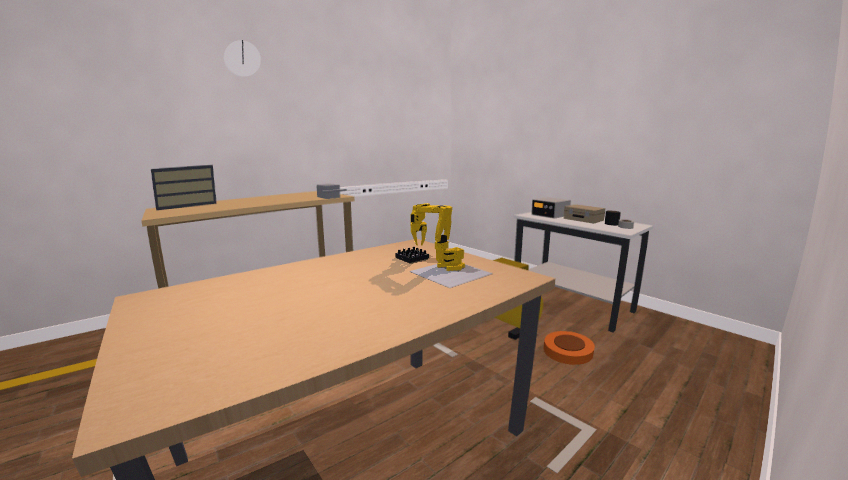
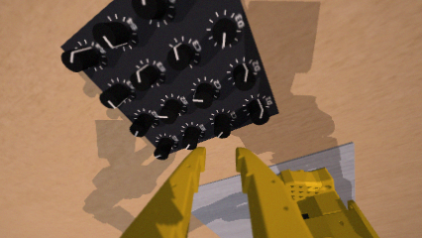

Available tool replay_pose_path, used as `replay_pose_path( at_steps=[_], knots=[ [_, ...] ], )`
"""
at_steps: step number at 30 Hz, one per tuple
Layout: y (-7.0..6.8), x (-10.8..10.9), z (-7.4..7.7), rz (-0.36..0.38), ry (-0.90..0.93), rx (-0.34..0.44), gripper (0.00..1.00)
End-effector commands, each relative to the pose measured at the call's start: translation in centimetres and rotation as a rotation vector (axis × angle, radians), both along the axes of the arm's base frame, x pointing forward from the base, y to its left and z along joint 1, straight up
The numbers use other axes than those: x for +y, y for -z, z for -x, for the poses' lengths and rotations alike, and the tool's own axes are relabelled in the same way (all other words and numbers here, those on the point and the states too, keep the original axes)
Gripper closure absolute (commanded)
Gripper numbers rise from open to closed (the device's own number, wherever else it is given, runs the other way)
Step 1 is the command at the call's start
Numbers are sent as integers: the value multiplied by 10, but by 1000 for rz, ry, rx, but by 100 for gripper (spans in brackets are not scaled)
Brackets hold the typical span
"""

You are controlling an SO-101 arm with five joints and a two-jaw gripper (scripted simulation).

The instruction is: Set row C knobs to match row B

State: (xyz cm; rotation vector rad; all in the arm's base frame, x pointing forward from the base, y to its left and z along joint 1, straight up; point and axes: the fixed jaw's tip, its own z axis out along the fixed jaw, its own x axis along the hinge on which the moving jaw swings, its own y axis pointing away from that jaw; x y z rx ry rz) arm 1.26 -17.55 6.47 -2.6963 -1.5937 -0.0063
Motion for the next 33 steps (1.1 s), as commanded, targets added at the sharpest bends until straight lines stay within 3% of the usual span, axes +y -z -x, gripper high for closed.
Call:
replay_pose_path(
  at_steps=[1,14,33],
  knots=[
    [0,0,0,5,140,0,91],
    [0,-1,0,5,349,2,90],
    [-1,-11,0,5,367,2,90]
  ],
)
